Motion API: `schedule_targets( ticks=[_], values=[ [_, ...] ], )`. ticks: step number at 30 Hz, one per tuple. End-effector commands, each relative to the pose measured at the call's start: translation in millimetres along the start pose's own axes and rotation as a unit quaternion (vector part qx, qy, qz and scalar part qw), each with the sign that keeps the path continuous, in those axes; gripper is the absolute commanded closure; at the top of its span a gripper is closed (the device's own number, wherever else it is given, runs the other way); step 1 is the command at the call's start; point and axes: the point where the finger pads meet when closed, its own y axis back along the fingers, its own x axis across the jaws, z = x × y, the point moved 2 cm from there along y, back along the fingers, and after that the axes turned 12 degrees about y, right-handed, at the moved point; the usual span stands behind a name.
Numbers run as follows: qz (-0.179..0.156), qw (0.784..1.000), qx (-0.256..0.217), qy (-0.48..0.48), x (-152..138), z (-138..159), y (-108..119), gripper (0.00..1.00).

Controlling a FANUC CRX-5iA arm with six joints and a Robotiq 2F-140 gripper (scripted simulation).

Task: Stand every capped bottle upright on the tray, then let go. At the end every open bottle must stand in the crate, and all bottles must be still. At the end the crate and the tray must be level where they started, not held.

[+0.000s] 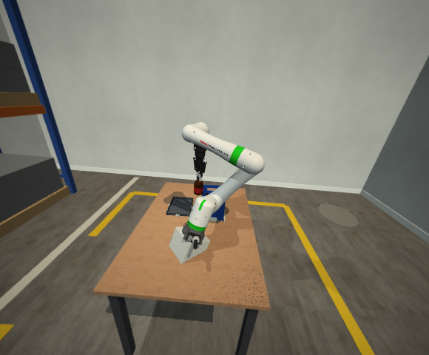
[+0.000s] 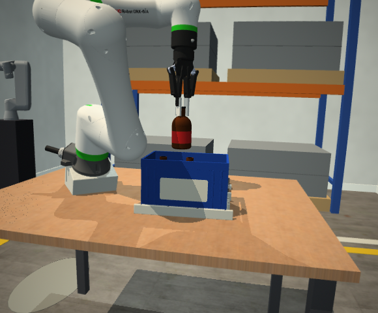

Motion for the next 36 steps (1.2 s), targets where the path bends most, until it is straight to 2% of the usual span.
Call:
schedule_targets(
  ticks=[1,36],
  values=[
    [0.0,1.0,0.0,0.0,-5.1,3.2,0.2,1.0],
    [0.0,1.0,0.0,0.0,-58.0,32.5,0.2,1.0]
  ],
)
